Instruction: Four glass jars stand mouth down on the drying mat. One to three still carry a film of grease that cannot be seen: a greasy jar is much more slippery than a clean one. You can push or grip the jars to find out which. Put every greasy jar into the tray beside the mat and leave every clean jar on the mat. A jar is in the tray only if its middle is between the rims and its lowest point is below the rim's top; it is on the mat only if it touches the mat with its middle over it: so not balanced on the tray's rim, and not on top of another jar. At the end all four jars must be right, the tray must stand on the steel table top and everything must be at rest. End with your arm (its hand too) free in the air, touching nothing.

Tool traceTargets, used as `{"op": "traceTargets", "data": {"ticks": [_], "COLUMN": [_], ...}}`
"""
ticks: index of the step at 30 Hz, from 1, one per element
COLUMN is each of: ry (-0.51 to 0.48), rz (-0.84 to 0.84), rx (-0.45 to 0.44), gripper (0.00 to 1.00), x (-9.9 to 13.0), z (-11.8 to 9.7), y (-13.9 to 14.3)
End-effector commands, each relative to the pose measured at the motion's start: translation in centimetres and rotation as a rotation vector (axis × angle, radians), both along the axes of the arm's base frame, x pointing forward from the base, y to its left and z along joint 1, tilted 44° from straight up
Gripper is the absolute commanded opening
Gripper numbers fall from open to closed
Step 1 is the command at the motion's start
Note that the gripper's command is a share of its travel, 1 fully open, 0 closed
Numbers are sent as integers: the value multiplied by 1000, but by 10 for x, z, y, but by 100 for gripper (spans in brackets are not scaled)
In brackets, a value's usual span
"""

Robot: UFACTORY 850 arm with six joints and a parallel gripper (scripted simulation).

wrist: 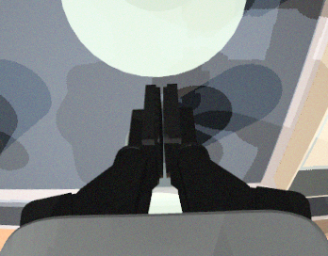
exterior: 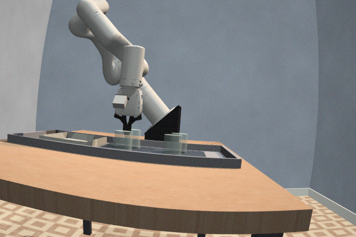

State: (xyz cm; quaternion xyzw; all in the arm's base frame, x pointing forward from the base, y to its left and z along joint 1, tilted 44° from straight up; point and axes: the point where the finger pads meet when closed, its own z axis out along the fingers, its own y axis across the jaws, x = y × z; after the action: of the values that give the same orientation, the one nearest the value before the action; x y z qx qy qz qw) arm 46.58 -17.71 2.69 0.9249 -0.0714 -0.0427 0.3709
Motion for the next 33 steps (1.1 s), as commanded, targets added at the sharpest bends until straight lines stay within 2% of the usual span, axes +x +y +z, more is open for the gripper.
{"op": "traceTargets", "data": {"ticks": [1, 33], "ry": [-1, -1], "rz": [1, 1], "rx": [0, 0], "gripper": [0, 0], "x": [1, 5], "z": [0, 0], "y": [0, 0]}}
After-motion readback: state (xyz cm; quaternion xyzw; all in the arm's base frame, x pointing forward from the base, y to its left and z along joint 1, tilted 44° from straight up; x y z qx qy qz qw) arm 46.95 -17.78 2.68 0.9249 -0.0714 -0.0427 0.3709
